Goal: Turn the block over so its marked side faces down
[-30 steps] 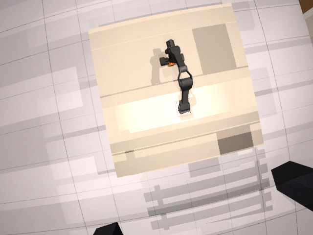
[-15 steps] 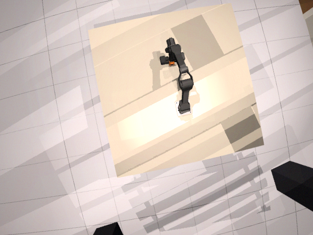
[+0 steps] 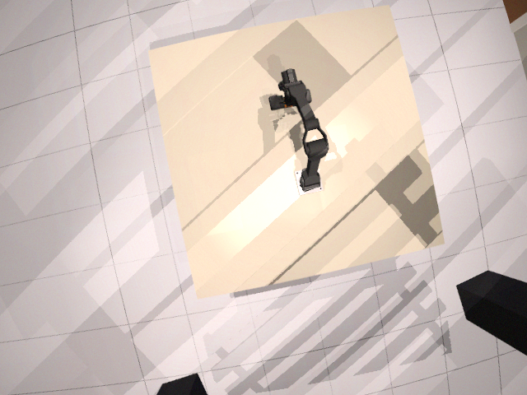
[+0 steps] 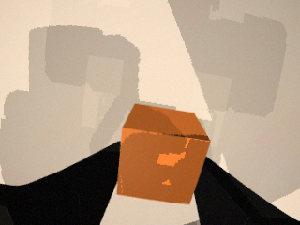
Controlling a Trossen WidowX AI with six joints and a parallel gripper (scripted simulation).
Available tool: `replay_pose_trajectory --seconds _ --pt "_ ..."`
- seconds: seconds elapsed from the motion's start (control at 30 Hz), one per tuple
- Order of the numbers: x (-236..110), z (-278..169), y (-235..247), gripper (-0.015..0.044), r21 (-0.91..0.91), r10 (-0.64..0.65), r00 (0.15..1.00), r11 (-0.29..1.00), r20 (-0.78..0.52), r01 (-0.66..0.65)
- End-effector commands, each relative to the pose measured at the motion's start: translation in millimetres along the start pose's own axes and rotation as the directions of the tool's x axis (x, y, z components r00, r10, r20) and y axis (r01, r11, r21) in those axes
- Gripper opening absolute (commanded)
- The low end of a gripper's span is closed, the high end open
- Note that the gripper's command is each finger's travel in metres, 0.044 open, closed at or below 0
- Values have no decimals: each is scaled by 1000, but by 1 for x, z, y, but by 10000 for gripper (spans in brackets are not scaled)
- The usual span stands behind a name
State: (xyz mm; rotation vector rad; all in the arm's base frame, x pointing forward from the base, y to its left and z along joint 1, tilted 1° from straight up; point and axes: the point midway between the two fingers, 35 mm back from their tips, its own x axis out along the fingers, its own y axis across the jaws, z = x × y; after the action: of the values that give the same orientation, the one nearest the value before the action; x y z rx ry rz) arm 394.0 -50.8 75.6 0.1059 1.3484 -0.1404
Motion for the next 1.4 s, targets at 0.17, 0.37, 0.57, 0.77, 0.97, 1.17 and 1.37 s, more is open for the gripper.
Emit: replay_pose_trajectory --seconds 0.17,0.37,0.57,0.77,0.97,1.17,1.37 --pt "3 -2 -1 0 0 -5 991 1000 134 5" --pt "3 -5 -1 0 1 -5 976 1000 217 5" --pt "2 -8 -1 0 1 -5 955 1000 298 5" --pt "1 -9 -1 0 2 -5 944 1000 331 5" --pt "13 -5 -1 0 1 -5 917 1000 399 5" --pt "24 -2 0 0 0 -4 874 1000 486 5" --pt "32 -3 0 0 0 -4 822 1000 569 5"
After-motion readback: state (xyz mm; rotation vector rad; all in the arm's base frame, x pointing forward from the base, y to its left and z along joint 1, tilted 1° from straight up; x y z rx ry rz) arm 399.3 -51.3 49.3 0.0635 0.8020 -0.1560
